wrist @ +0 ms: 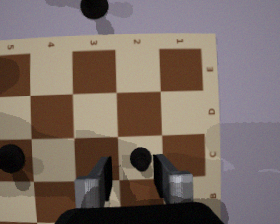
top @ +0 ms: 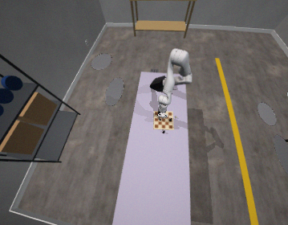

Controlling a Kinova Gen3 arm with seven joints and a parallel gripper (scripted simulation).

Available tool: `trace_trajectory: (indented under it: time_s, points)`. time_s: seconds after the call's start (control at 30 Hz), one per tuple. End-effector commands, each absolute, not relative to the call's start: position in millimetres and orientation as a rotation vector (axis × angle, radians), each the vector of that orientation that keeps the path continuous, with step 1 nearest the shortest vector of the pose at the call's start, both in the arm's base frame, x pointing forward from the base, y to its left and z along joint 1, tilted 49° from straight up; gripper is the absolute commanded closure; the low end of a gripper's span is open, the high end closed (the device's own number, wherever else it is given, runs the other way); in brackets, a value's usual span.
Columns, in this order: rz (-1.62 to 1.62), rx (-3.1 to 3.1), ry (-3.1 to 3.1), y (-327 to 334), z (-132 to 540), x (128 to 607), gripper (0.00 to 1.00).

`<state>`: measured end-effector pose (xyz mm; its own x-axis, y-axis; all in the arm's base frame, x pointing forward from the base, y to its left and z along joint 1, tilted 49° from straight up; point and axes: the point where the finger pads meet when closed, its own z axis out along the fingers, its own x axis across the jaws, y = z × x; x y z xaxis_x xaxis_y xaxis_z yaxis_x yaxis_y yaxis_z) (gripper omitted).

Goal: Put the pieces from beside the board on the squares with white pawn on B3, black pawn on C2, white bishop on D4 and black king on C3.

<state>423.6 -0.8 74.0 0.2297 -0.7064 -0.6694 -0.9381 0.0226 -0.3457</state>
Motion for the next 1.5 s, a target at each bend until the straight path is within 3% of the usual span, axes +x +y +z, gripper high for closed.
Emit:
trace_trajectory:
  time_s: [0.0,0.6,0.63,1.47]
  points:
    - [0.360,-1.727,1.551,-20.4,84.1,422.6,0.32]
    - [0.360,-1.727,1.551,-55.4,117.4,408.6,0.32]
    - [0.360,-1.727,1.551,-55.4,117.4,408.6,0.00]
    - [0.363,-1.723,1.556,-54.8,118.6,408.4,0.00]
